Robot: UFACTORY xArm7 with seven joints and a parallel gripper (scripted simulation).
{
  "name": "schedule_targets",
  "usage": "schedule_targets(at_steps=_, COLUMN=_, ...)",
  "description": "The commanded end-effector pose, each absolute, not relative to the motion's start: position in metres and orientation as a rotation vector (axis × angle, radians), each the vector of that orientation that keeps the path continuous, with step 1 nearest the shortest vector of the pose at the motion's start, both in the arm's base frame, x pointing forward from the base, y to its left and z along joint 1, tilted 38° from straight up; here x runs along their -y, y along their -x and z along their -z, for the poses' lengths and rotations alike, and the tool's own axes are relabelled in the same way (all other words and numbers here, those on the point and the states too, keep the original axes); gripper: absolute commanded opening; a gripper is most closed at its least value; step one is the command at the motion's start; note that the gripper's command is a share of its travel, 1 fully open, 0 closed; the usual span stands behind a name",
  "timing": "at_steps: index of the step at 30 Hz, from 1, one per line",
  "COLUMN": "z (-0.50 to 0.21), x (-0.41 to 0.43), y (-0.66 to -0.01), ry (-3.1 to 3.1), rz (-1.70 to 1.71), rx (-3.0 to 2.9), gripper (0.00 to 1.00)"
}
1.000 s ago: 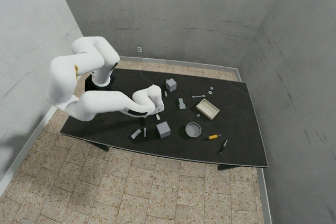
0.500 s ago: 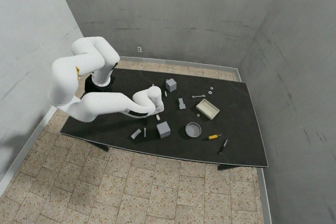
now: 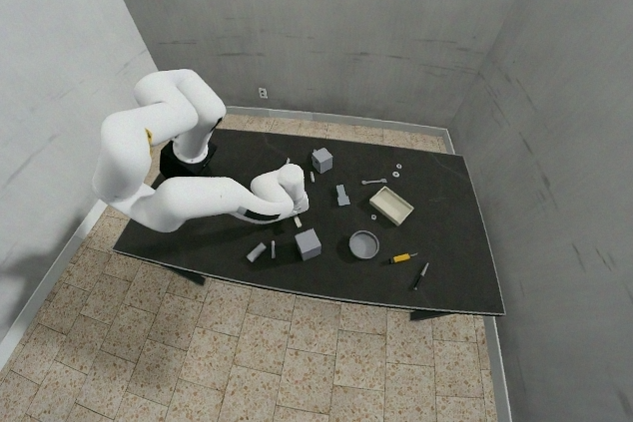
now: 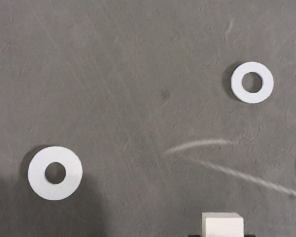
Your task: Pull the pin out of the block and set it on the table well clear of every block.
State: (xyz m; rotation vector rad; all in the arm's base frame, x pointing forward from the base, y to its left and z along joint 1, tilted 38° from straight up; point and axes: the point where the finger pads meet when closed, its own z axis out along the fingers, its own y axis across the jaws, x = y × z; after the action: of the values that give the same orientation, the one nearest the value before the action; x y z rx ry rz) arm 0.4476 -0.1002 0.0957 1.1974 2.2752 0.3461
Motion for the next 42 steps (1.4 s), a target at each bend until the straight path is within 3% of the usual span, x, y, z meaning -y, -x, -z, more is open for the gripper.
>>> schedule_targets(at_steps=1, z=-0.096, x=0.100, y=-0.448, ry=-1.195, rz=-0.347, rx=-2.274, gripper=0.00)
schedule_targets(at_steps=42, z=-0.077, x=0.102, y=-0.462, ry=-1.195, rz=-0.347, rx=-2.274, gripper=0.00)
